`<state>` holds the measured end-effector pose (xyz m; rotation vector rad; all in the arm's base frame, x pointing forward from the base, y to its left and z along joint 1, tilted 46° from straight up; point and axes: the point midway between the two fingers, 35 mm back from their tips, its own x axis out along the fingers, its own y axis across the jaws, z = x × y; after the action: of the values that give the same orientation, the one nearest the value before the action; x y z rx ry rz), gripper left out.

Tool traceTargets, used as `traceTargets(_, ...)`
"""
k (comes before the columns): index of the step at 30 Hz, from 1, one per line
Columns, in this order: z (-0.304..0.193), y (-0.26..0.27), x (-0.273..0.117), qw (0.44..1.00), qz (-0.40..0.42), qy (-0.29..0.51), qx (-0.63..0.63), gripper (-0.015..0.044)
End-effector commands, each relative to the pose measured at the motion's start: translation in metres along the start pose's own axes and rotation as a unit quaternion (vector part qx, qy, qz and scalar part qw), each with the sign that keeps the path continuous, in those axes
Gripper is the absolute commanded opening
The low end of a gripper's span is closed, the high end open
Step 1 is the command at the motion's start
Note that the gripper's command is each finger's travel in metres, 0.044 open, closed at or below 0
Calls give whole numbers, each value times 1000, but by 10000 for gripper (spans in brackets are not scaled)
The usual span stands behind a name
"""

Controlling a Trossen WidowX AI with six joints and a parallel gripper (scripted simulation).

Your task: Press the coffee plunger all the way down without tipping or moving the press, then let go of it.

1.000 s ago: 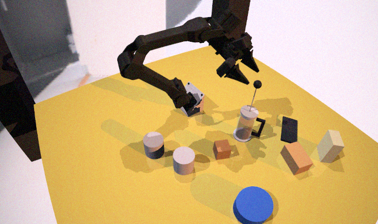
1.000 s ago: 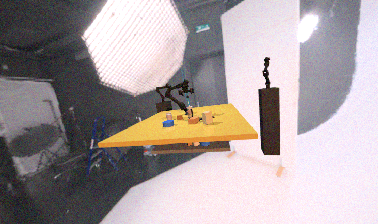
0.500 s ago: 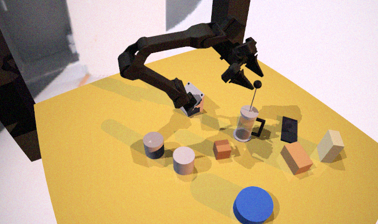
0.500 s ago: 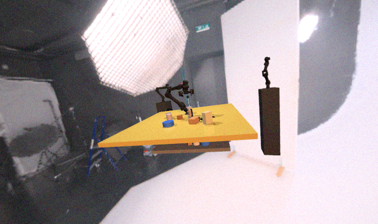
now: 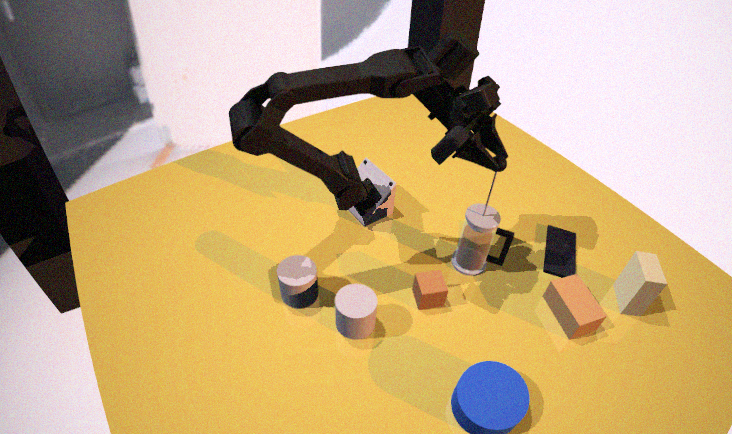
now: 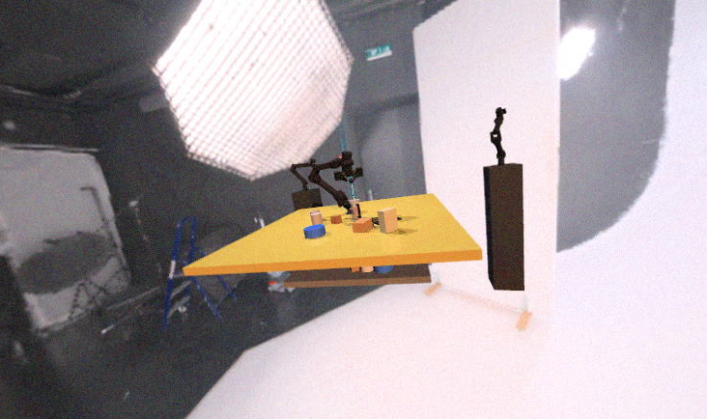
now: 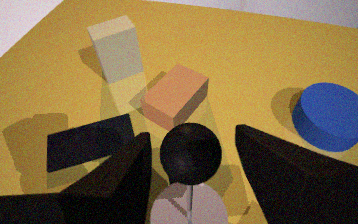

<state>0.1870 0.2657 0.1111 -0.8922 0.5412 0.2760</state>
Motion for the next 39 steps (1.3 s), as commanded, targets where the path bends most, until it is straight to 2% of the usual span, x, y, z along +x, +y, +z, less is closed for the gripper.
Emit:
traceTargets(1,-1,2,1,1000,3,2,-4,118)
traceTargets(39,-37,5,28,1000,3,3,-4,114)
